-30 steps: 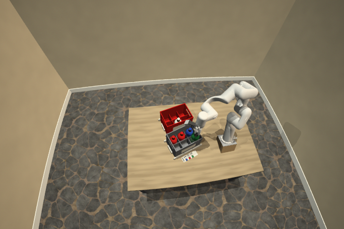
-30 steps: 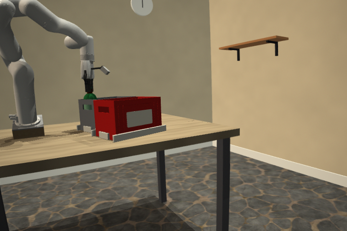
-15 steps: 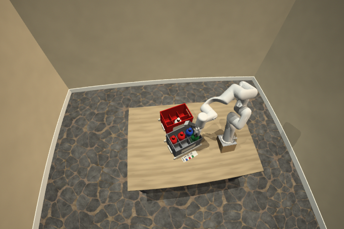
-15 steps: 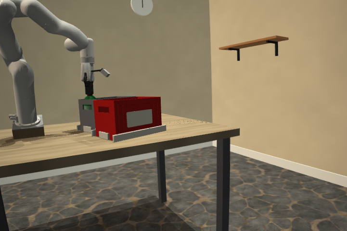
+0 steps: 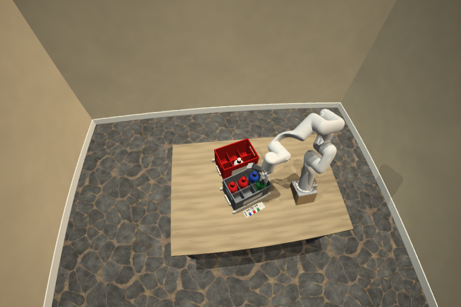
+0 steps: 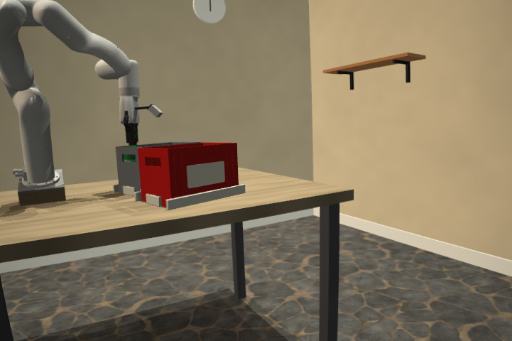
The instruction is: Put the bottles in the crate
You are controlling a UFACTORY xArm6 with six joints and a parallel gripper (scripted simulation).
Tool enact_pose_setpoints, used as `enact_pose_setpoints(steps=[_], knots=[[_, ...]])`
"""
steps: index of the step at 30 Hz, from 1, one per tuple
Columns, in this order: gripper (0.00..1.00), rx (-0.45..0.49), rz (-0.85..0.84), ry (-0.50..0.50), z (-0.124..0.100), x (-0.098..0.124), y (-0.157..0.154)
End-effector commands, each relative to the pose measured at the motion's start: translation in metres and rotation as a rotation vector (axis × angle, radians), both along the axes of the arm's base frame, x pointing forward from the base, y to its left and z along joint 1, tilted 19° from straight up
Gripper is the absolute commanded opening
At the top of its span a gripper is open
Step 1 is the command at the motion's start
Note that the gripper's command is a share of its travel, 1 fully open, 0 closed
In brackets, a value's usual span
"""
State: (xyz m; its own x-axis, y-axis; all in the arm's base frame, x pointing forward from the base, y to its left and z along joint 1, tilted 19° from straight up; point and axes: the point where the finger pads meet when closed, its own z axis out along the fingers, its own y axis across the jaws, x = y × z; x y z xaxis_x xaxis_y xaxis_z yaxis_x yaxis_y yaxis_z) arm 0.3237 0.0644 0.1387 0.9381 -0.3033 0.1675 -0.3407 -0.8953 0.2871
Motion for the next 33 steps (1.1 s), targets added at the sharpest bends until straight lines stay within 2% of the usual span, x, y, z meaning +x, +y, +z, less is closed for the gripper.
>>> enact_pose_setpoints(steps=[1,33], knots=[[0.0,0.002,0.001,-0.004,-0.003,0.002,-0.001],[0.0,0.002,0.001,-0.004,-0.022,0.003,-0.007]])
